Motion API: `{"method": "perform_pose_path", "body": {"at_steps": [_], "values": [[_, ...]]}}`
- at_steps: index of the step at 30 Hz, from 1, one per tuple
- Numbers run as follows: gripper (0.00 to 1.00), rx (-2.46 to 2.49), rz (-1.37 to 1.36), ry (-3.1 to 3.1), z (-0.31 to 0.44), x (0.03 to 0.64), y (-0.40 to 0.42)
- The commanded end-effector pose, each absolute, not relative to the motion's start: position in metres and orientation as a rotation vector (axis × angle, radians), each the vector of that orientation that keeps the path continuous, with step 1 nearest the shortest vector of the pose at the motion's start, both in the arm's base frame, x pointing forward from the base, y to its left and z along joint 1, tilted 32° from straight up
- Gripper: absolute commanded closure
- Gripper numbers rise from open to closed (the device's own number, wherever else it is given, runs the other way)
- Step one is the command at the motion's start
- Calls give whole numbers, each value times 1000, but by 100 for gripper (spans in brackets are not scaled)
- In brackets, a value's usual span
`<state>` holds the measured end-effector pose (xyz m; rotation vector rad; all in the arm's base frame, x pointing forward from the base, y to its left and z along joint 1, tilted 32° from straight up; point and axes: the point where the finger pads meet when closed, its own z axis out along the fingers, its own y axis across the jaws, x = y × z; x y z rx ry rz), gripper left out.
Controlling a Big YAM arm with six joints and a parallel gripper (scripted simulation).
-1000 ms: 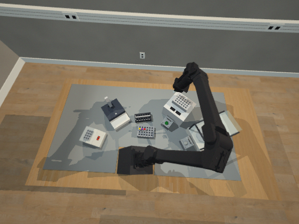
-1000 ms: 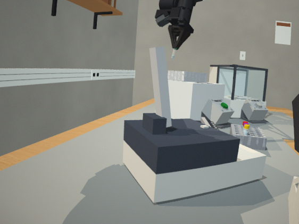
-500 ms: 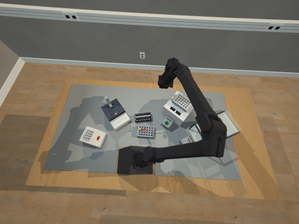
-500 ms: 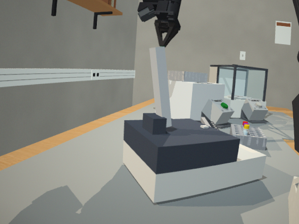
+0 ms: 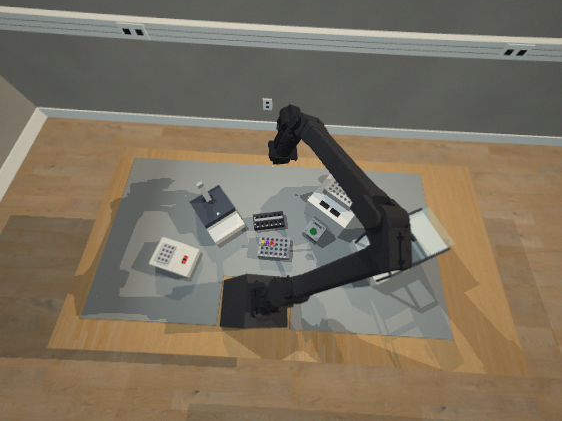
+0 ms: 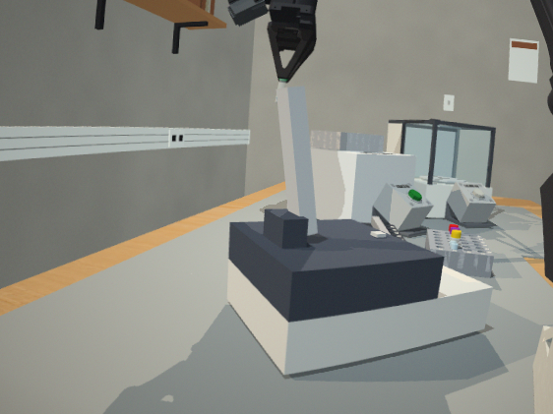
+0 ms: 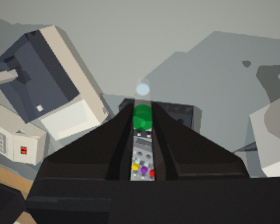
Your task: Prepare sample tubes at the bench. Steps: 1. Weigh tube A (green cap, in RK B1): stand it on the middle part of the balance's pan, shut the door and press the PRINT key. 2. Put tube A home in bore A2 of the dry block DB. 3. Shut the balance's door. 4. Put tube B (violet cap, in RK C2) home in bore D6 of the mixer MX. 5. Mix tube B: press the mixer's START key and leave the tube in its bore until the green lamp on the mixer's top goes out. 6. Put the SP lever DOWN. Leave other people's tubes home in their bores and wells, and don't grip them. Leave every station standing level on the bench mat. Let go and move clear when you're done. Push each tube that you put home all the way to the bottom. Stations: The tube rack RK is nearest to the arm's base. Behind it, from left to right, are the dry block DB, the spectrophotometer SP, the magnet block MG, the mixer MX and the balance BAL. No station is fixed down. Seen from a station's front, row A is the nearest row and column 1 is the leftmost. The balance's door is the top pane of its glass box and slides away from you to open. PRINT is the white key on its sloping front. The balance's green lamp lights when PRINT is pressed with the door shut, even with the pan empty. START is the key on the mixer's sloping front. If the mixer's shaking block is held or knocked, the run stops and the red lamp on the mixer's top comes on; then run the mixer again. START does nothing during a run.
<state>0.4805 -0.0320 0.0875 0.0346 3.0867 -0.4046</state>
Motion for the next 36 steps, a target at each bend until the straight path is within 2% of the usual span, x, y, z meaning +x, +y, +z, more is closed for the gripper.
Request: {"method": "perform_pose_path", "body": {"at_steps": [1,5,10,15,18,22,24,29,32,36], "values": [[91,-103,-389,3065,80,501,5],[91,-132,-399,3111,48,483,31],[91,-304,-394,3090,51,501,56],[91,-463,-397,3101,27,494,92],[91,-446,-413,3152,-3,465,106],[91,-616,-409,3108,-6,477,141],[91,-600,-423,3149,-27,453,147],[91,-780,-439,3117,-30,458,171],[91,-765,-450,3158,-57,426,180],[91,-934,-452,3094,-63,433,214]]}}
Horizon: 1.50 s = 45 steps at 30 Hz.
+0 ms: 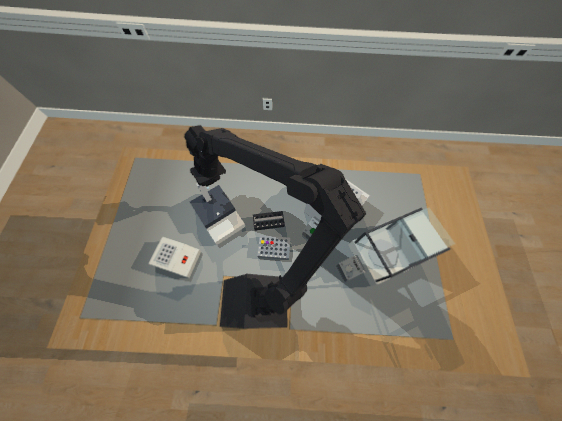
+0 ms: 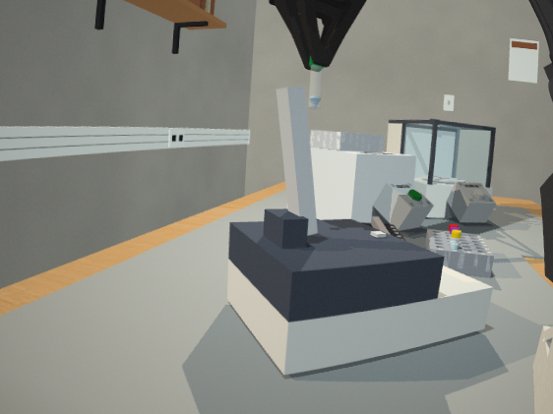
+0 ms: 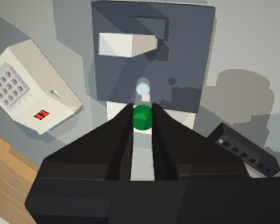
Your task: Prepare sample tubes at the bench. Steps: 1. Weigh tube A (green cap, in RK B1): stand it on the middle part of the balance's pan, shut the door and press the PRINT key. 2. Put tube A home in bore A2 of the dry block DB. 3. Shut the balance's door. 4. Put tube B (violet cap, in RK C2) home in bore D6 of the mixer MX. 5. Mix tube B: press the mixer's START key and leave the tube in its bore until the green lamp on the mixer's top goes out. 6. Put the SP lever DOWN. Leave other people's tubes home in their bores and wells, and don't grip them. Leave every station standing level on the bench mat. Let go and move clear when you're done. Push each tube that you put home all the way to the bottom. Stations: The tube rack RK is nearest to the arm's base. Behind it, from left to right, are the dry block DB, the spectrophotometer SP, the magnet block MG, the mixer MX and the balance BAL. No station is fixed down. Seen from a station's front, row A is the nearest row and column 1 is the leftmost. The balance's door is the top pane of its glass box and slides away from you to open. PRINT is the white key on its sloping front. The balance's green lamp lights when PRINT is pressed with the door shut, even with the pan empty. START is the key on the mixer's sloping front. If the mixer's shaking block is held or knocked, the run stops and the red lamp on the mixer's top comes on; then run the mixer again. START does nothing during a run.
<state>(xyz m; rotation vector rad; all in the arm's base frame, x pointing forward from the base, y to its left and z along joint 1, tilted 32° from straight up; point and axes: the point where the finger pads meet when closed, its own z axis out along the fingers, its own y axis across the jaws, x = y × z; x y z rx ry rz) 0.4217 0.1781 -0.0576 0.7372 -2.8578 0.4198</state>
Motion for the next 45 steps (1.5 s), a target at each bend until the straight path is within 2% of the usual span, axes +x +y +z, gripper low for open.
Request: {"method": "perform_pose_path", "body": {"at_steps": [1,3,11,16,19,22,25,28,29,33,35,41,43,45], "values": [[91,864,416,-2845,-71,422,216],[91,829,427,-2819,-87,397,215],[91,1070,452,-2723,-104,387,259],[91,1069,470,-2659,-137,337,263],[91,1186,472,-2639,-139,345,290],[91,1180,497,-2573,-160,305,280],[91,1260,488,-2578,-158,318,304],[91,1329,500,-2514,-172,297,312],[91,1288,525,-2488,-181,275,295],[91,1428,544,-2413,-193,263,320],[91,1384,563,-2386,-207,232,301],[91,1523,579,-2313,-218,224,326],[91,1477,601,-2289,-229,195,303],[91,1461,575,-2343,-214,210,310]]}}
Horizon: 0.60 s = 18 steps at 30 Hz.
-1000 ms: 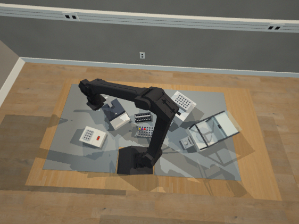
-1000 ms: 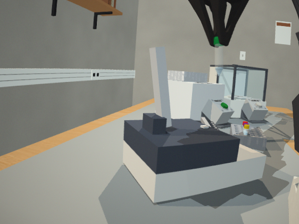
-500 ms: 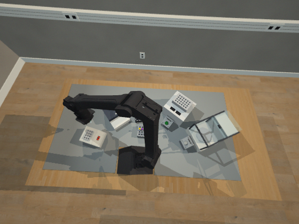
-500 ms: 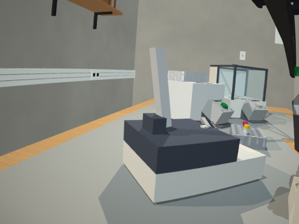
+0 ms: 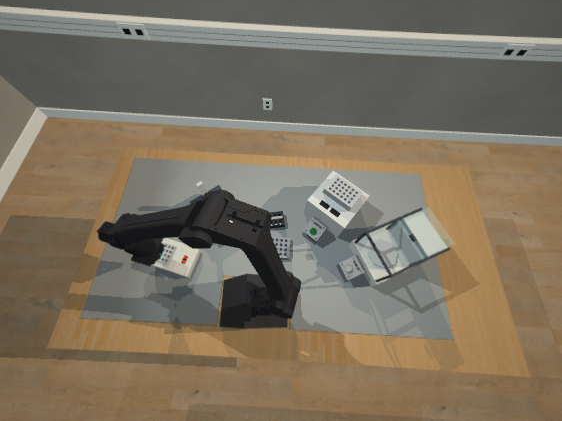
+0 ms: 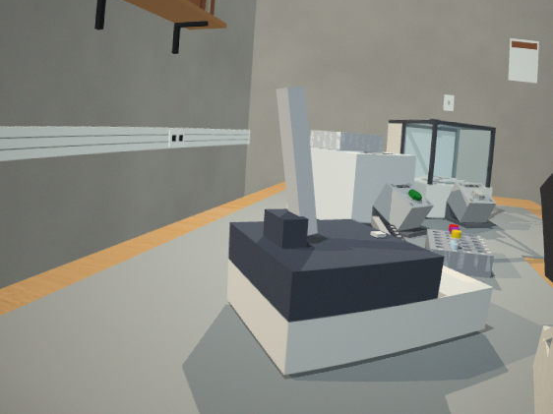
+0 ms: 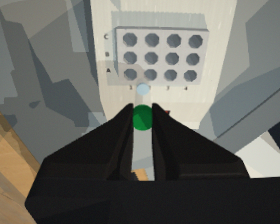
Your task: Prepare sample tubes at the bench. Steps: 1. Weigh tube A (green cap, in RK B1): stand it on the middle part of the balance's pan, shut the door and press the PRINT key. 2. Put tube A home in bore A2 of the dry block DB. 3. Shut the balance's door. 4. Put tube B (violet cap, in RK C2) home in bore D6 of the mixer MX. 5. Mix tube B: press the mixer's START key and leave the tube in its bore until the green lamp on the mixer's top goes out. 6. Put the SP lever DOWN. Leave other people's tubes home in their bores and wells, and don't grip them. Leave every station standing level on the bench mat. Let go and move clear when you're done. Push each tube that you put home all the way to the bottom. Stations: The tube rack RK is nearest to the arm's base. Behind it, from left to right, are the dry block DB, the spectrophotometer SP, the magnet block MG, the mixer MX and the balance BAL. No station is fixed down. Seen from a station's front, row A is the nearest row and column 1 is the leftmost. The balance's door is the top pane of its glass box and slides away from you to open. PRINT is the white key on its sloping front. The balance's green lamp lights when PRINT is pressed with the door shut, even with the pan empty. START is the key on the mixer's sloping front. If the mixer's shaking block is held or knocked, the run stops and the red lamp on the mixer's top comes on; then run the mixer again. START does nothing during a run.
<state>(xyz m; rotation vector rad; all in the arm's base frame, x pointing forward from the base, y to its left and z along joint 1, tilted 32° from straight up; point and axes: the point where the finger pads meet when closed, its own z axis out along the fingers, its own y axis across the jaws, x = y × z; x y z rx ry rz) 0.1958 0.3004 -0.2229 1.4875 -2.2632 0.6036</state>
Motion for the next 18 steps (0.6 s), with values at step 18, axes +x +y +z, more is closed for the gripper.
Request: {"method": "perform_pose_path", "body": {"at_steps": [18], "values": [[91,1487,580,-2318,-217,209,313]]}}
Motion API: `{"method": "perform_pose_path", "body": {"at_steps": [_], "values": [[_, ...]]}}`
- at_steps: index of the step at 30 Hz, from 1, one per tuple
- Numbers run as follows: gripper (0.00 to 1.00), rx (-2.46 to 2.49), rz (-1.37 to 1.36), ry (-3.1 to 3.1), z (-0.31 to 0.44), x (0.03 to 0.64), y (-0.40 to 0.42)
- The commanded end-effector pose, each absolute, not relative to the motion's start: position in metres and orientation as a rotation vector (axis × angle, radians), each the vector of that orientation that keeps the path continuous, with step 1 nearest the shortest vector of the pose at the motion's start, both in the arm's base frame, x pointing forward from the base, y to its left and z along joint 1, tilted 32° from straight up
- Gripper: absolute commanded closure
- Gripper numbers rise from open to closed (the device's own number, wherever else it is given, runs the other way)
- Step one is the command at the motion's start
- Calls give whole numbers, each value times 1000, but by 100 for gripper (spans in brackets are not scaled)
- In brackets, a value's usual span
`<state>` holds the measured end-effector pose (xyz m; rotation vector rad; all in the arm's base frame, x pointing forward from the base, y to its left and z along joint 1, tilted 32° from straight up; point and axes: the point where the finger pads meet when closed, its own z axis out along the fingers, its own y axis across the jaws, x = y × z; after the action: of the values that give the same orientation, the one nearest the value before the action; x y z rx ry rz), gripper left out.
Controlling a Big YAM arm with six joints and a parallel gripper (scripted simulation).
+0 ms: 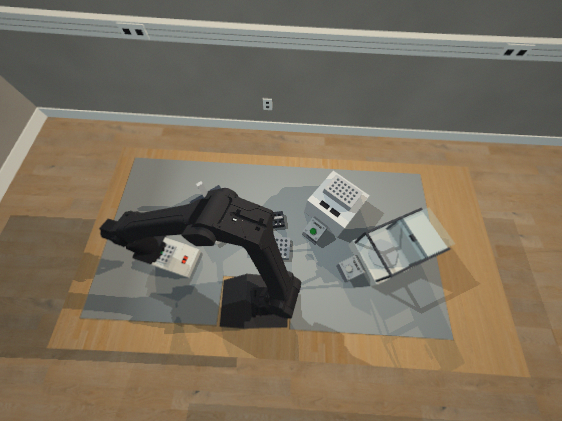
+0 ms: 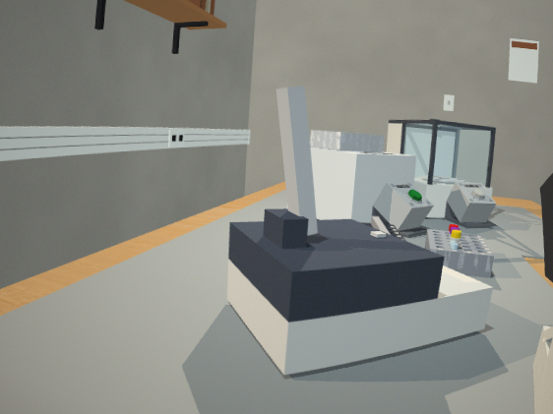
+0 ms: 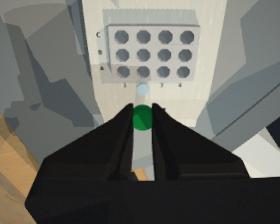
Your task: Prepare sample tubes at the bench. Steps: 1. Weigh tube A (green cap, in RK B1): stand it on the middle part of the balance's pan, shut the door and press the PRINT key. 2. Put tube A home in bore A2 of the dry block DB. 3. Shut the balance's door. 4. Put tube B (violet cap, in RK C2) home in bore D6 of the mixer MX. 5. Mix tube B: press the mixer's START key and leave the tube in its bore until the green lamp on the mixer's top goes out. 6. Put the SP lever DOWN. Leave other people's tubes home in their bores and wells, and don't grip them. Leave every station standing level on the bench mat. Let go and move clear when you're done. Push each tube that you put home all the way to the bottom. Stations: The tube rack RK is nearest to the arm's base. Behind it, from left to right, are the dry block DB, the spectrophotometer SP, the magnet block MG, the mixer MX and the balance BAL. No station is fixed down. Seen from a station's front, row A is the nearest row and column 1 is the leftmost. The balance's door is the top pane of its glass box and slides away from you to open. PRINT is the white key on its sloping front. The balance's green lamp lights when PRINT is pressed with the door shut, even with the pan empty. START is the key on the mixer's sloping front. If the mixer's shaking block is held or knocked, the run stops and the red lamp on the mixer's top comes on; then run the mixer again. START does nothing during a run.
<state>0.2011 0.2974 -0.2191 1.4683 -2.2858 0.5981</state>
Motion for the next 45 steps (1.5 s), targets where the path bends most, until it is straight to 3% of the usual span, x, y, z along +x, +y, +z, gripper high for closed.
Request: {"method": "perform_pose_path", "body": {"at_steps": [1,45], "values": [[91,1487,580,-2318,-217,209,313],[91,1495,580,-2319,-213,205,308]]}}
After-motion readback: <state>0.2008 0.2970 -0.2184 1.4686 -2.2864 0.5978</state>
